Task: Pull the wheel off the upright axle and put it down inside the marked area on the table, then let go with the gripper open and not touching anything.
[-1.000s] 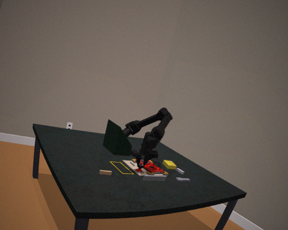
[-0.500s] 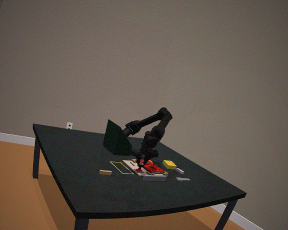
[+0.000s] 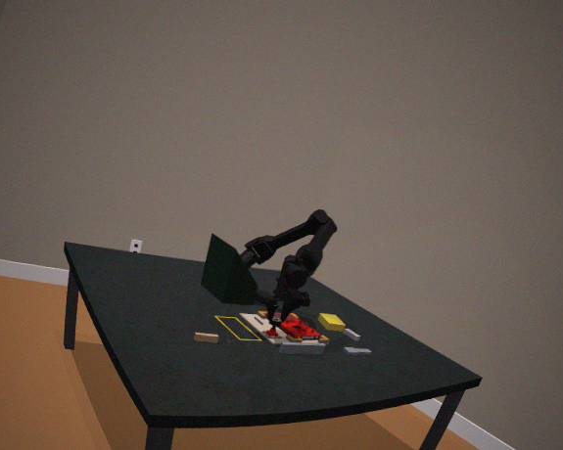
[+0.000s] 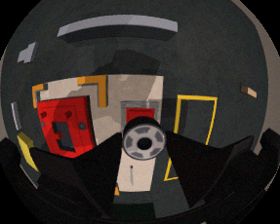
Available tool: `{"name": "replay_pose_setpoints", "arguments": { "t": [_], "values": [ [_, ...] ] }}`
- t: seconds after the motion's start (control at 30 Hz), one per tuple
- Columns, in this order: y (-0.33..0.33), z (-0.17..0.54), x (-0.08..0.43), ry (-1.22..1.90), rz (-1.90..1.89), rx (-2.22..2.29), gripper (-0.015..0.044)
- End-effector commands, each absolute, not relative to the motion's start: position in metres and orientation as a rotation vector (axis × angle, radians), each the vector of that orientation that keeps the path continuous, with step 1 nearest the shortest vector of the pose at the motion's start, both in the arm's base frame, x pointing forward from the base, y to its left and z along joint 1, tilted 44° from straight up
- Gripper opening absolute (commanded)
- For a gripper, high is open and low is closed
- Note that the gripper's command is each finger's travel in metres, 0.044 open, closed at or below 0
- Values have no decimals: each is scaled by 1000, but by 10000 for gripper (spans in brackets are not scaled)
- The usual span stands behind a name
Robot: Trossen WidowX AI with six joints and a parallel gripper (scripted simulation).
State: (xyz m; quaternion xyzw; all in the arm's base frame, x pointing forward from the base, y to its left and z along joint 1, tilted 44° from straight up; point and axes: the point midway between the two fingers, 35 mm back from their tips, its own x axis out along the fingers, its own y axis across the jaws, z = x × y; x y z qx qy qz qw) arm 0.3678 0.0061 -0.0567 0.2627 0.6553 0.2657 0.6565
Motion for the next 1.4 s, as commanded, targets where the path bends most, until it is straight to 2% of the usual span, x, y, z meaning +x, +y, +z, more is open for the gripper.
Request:
{"name": "replay_pose_setpoints", "arguments": {
  "t": [0.0,1.37],
  "values": [
    [3,-54,369,1483,601,590,0],
    [-6,-45,368,1486,601,593,0]
  ]
}}
